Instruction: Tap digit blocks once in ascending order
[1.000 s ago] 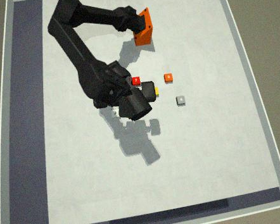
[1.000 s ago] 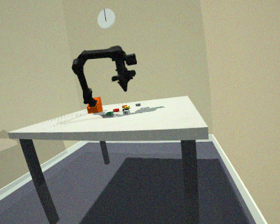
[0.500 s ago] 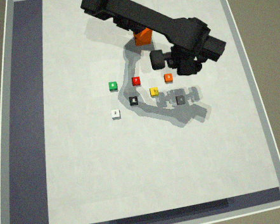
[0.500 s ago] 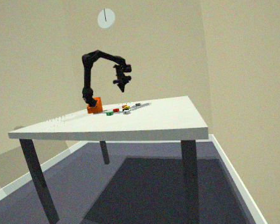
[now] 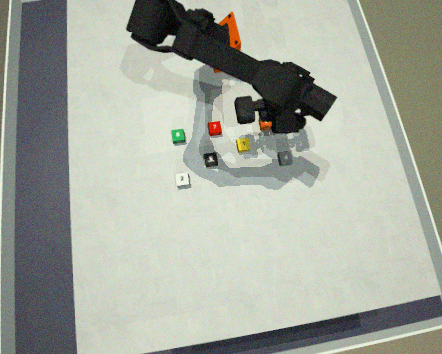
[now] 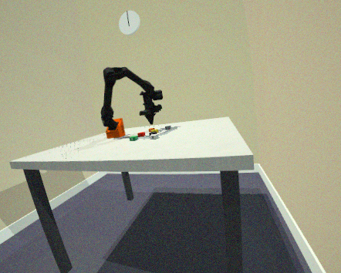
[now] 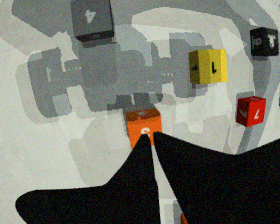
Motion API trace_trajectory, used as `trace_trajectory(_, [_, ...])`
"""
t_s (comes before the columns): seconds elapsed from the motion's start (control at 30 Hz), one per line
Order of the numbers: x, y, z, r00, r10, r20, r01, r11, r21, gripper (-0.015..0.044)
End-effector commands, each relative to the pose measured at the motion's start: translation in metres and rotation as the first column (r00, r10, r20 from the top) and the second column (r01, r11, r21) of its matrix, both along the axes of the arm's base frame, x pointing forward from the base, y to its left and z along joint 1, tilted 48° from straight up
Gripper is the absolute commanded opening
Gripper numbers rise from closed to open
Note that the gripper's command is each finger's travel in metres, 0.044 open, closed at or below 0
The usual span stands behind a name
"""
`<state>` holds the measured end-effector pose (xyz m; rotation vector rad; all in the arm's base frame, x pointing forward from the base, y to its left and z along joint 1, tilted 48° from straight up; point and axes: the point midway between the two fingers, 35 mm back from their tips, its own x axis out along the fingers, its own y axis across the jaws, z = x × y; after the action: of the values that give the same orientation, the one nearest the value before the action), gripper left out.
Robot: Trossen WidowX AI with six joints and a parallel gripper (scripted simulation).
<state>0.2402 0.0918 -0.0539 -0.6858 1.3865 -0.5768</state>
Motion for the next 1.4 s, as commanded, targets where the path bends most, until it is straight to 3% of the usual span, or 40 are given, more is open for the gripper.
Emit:
trace_trajectory(0.0, [-0.001,-0.006,-0.005,1.0,0.006,-0.004,-0.006,1.0,-0.008,0.002])
trace_trajectory(0.73, [0.002,-0.025,-0.021,1.0,0.006,-0.003,-0.006,1.0,-0.01,0.002])
trace_trajectory(1.07, [-0.001,0.006,0.005,1.0,0.006,-0.004,-0.006,1.0,-0.006,0.002])
trace_trajectory(1.23, [-0.01,0.056,0.051,1.0,0.006,-0.006,-0.006,1.0,-0.005,0.002])
trace_trajectory(1.37, [-0.01,0.058,0.053,1.0,0.006,-0.006,-0.006,1.0,-0.005,0.002])
